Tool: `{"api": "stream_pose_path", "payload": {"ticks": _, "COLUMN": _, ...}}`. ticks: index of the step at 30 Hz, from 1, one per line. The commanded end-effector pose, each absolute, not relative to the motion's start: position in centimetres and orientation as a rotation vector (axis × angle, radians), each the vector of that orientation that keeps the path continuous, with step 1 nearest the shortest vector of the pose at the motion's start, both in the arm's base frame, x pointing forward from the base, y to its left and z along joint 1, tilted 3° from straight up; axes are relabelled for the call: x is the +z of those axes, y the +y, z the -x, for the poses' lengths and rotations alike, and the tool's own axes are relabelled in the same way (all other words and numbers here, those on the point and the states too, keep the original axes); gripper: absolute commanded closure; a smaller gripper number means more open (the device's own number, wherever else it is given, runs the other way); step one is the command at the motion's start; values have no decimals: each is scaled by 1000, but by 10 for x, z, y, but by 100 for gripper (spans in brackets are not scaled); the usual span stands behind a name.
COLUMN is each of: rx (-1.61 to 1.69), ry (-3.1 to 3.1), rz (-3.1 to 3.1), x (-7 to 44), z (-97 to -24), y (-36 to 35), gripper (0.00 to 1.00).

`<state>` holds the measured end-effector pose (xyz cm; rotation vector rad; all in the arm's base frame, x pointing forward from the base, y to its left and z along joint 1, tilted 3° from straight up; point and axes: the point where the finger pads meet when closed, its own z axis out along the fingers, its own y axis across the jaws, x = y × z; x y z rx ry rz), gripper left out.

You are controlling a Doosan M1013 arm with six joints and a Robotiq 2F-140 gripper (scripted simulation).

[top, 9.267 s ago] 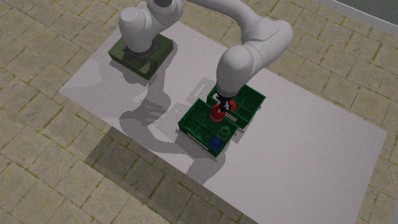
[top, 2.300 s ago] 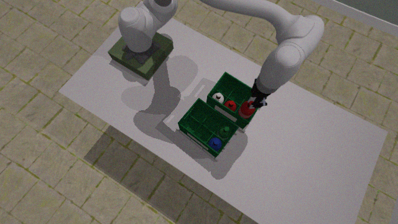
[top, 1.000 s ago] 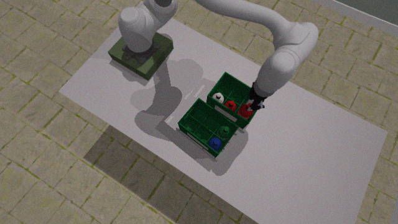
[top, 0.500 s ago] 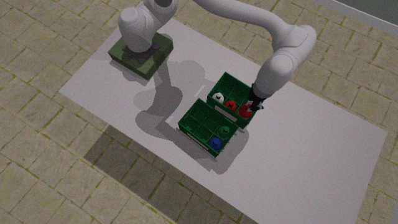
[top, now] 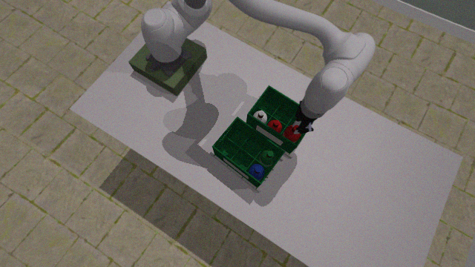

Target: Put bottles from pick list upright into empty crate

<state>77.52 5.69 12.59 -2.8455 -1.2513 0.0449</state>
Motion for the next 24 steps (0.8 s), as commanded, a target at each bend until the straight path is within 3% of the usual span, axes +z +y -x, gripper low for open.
{"api": "stream_pose_path", "payload": {"ticks": 1, "rx": 47, "ry": -1245, "rz": 2842, "x": 119, "z": -774, "y": 61, "gripper": 100}}
{"api": "stream_pose_path", "payload": {"ticks": 24, "rx": 47, "ry": -1245, "rz": 2842, "x": 99, "z": -773, "y": 61, "gripper": 100}}
